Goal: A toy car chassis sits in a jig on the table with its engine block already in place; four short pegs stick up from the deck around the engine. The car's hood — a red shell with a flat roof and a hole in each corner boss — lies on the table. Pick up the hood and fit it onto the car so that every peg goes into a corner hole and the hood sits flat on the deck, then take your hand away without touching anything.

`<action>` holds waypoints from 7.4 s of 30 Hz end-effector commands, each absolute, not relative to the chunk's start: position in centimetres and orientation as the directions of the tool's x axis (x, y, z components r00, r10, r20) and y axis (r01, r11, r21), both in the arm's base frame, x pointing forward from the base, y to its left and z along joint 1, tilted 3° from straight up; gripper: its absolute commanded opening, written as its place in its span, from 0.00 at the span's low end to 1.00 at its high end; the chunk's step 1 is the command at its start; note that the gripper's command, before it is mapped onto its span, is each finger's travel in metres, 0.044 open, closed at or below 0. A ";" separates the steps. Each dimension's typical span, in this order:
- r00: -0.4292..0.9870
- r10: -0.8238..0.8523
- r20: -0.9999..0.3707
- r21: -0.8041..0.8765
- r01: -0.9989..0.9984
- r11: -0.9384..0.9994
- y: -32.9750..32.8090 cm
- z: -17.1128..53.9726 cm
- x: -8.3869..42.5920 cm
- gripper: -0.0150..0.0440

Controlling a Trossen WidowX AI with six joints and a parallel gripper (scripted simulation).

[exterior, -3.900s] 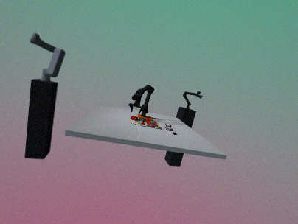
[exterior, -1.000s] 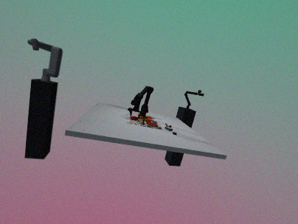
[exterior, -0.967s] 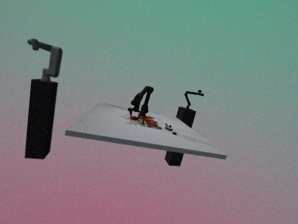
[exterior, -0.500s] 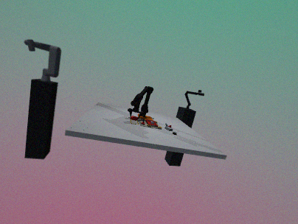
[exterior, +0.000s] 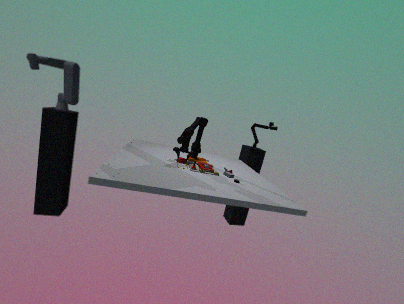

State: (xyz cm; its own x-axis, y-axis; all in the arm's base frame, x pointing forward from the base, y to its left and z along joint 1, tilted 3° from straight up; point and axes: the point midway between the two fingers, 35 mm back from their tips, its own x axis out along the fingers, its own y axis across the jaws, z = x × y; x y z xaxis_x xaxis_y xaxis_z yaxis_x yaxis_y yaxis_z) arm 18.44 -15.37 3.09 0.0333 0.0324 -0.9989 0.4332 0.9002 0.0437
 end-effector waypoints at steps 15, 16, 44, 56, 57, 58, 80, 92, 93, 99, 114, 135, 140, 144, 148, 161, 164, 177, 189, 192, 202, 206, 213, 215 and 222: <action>0.033 0.032 -0.999 0.043 0.433 0.900 -15.5 5.9 18.4 0.25; 0.033 0.032 -0.999 0.043 0.433 0.900 -15.5 6.2 18.4 0.25; 0.029 0.036 -0.999 0.045 0.433 0.900 -15.6 12.4 18.3 0.25; 0.033 0.029 -0.999 0.039 0.363 0.931 -13.6 12.7 21.7 0.25; 0.033 0.028 -0.999 0.038 0.360 0.932 -13.4 12.8 22.0 0.25; 0.033 0.026 -0.999 0.036 0.356 0.934 -13.3 12.8 22.3 0.25; 0.044 0.031 -0.999 0.041 0.245 0.969 -7.7 13.7 28.2 0.25; 0.047 0.040 -0.998 0.048 0.179 0.983 -3.6 14.1 30.9 0.25; 0.048 0.041 -0.998 0.049 0.174 0.984 -3.3 14.1 31.1 0.25; 0.049 0.046 -0.998 0.053 0.141 0.989 -1.0 14.2 32.1 0.25; 0.049 0.054 -0.997 0.059 0.093 0.994 2.3 14.0 32.9 0.25; 0.049 0.055 -0.997 0.059 0.093 0.994 2.7 9.4 33.3 0.25; 0.049 0.055 -0.997 0.059 0.093 0.994 2.6 9.4 33.3 0.25; 0.049 0.055 -0.997 0.059 0.093 0.994 2.6 9.4 33.2 0.25; 0.049 0.055 -0.997 0.059 0.093 0.994 2.6 9.4 33.2 0.25; 0.049 0.055 -0.997 0.059 0.093 0.994 2.6 9.2 33.2 0.25; 0.049 0.055 -0.997 0.059 0.093 0.994 2.6 9.1 33.2 0.25; 0.049 0.055 -0.997 0.059 0.093 0.994 2.6 8.7 33.3 0.25; 0.049 0.055 -0.997 0.059 0.093 0.994 2.6 8.2 33.3 0.25; 0.049 0.054 -0.997 0.059 0.094 0.994 2.6 8.1 33.3 0.25; 0.049 0.054 -0.997 0.059 0.094 0.994 2.7 7.7 33.3 0.25; 0.049 0.054 -0.997 0.059 0.094 0.994 2.7 7.6 33.3 0.25; 0.049 0.055 -0.997 0.059 0.093 0.994 2.7 7.4 33.3 0.25; 0.048 0.056 -0.997 0.060 0.091 0.994 2.7 7.4 33.3 0.25; 0.047 0.057 -0.997 0.061 0.089 0.994 2.7 7.5 33.3 0.43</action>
State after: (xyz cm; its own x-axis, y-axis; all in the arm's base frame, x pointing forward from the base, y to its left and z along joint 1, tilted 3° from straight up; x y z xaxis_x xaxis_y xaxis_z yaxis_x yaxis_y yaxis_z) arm 33.27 2.71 7.46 0.0469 0.0565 -0.9973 0.0894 0.9942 0.0605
